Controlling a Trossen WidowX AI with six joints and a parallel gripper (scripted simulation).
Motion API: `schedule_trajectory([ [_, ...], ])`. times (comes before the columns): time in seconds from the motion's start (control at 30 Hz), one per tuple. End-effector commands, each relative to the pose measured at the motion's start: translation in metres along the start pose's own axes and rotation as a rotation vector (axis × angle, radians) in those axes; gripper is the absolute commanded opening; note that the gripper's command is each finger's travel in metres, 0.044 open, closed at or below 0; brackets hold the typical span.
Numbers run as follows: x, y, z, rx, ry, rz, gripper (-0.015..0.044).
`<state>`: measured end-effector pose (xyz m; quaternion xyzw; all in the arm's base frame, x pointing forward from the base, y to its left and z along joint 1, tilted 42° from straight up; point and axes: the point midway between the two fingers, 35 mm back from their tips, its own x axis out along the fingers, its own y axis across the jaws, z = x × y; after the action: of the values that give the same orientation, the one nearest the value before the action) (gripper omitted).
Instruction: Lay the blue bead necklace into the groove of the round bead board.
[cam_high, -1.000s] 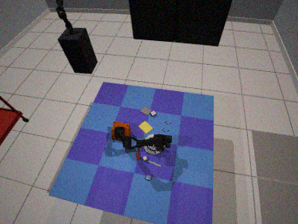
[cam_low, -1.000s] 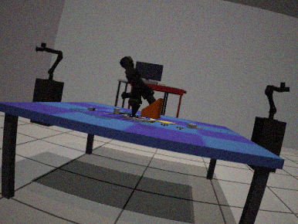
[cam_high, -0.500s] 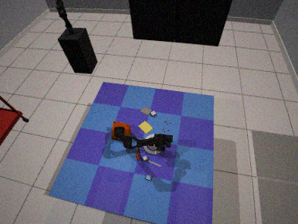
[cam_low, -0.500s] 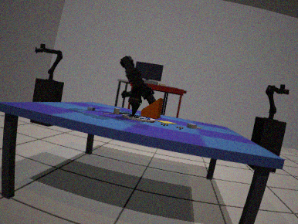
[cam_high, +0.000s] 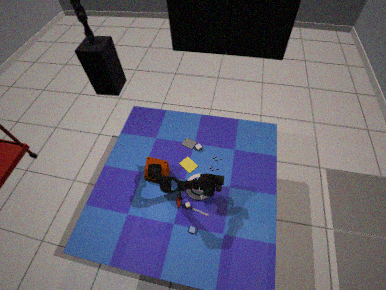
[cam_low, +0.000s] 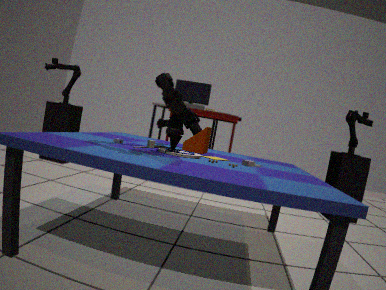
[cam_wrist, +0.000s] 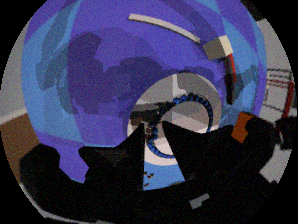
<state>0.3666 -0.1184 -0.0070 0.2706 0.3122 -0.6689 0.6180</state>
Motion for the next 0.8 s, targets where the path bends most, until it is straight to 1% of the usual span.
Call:
schedule_trajectory([
  [0.0,-0.0004,0.0001,0.0004,0.001,0.000,0.001,0.0236],
  [0.27,-0.0018,-0.0006,-0.0002,-0.005,-0.001,-0.002,0.0440],
  [0.77,-0.0055,-0.0006,-0.0002,-0.006,-0.003,-0.002,0.0440],
])
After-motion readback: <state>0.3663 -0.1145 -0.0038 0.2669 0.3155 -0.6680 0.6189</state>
